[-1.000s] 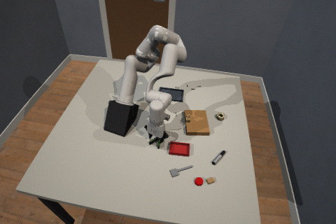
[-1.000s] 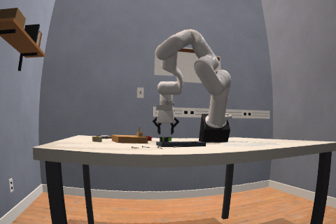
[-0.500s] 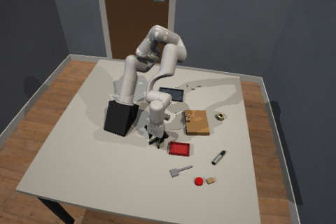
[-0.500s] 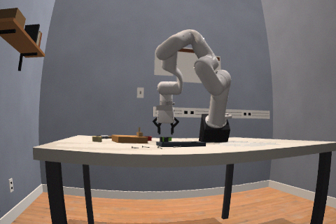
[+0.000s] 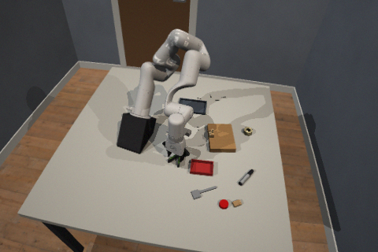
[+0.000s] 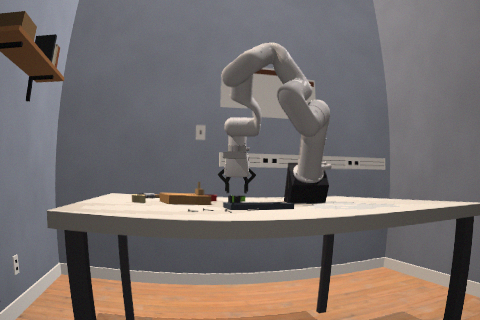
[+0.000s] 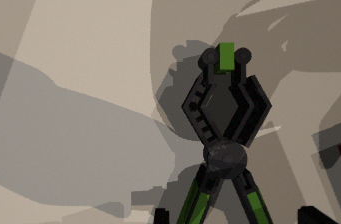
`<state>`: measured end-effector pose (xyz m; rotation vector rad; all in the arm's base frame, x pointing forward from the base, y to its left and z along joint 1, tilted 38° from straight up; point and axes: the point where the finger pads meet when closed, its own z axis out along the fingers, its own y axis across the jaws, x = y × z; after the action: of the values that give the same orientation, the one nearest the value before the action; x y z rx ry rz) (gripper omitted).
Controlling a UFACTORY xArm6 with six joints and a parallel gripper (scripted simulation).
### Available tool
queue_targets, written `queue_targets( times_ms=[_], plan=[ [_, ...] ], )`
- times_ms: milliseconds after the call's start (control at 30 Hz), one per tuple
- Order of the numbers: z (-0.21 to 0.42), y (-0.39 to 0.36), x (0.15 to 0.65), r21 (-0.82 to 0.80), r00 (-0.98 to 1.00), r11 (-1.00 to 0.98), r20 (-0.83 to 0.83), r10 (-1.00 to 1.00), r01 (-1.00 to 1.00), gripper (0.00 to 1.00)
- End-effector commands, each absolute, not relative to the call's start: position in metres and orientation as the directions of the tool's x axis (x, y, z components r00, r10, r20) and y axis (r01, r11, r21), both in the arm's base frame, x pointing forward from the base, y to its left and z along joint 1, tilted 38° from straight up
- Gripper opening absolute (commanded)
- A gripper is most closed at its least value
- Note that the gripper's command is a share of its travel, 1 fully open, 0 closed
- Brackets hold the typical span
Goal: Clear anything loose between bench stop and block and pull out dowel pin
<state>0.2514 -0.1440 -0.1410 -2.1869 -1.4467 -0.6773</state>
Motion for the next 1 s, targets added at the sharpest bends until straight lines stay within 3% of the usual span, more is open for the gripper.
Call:
queue_targets(
  times_ms=[0,967],
  plan=[
    [-0.143,-0.144,0.252,-0.082,0.336,-0.364,0.609,0.719,0.928,0.77],
    [-0.164,-0.127,0.257,-0.082,0.336,-0.364,0.609,0.719,0.928,0.77]
  ],
)
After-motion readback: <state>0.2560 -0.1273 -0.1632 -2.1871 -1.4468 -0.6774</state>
